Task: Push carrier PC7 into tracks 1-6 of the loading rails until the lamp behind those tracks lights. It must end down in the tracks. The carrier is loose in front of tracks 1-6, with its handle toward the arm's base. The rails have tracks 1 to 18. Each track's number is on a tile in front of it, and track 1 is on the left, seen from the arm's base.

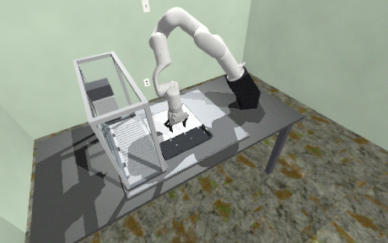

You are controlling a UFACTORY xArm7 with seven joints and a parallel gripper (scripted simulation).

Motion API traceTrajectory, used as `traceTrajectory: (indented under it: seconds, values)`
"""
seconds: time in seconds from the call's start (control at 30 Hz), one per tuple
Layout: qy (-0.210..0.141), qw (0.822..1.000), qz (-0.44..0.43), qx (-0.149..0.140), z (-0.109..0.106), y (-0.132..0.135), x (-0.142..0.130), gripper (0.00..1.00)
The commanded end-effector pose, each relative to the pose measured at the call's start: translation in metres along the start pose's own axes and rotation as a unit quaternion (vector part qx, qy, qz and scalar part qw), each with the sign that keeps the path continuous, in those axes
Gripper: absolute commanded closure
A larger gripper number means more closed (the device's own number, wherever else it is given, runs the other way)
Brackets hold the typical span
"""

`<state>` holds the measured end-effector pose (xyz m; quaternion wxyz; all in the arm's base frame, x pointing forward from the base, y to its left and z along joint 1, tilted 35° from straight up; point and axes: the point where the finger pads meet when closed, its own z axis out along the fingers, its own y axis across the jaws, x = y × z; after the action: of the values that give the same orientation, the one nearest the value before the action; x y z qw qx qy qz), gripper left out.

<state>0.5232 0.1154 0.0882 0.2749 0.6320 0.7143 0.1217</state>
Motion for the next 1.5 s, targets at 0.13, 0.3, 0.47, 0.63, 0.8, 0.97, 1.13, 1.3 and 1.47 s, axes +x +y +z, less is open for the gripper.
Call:
traceTrajectory:
  seconds: [0.13,0.3,0.47,0.63,0.8,0.97,1.13,1.3,1.47]
  values:
    - [0.001,1.000,0.000,-0.001,-0.014,0.001,0.001,0.00]
    - [0.001,1.000,0.000,-0.001,-0.022,0.001,0.001,0.00]
    - [0.001,1.000,0.000,-0.001,-0.030,0.001,0.001,0.00]
    - [0.001,1.000,0.000,-0.001,-0.035,0.001,0.001,0.00]
    - [0.001,1.000,0.000,-0.001,-0.044,0.001,0.001,0.00]
    - [0.001,1.000,0.000,-0.001,-0.052,0.001,0.001,0.00]
    - [0.001,1.000,0.000,-0.001,-0.057,0.001,0.001,0.00]
    - [0.001,1.000,0.000,-0.001,-0.065,0.001,0.000,0.00]
    - [0.001,1.000,0.000,-0.001,-0.074,0.001,0.000,0.00]
